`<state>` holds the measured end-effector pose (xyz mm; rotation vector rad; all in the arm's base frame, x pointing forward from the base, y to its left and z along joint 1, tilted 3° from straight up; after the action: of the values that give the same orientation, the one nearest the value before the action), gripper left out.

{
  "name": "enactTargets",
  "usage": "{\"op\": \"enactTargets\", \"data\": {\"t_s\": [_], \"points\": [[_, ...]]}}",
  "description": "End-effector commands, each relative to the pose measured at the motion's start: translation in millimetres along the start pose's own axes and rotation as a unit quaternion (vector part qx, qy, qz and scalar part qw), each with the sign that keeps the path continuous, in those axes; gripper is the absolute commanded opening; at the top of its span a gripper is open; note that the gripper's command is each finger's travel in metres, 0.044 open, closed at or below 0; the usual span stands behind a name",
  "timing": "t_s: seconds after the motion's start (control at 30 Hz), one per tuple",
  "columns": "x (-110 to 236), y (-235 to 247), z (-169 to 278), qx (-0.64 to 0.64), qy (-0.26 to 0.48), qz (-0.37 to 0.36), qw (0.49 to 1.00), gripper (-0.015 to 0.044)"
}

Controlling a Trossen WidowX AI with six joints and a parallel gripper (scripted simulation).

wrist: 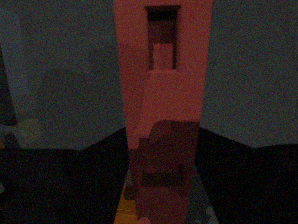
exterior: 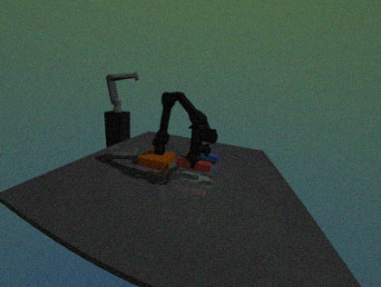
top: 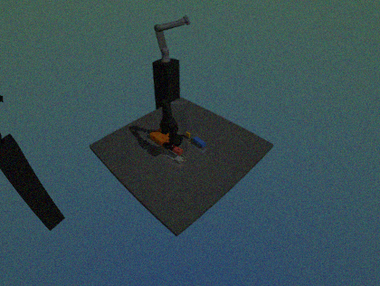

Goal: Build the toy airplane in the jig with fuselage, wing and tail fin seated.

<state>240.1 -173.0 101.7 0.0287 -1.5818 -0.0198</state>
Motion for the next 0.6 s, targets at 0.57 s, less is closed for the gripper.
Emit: {"op": "enactTargets", "data": {"t_s": [0.57], "points": [[-35, -1, 1, 0.001, 0.003, 0.0, 1.0, 0.0195]]}}
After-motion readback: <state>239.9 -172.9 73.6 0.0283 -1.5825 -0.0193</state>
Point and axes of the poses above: the point midway between the two fingers, 35 mm back from their tips, its own x axis back along the fingers, its own y axis across the jaws, z = x × y, the point moved 5 cm from there along x, back along the fingers, and after that the axes turned 5 degrees about x, right-handed, at the moved point
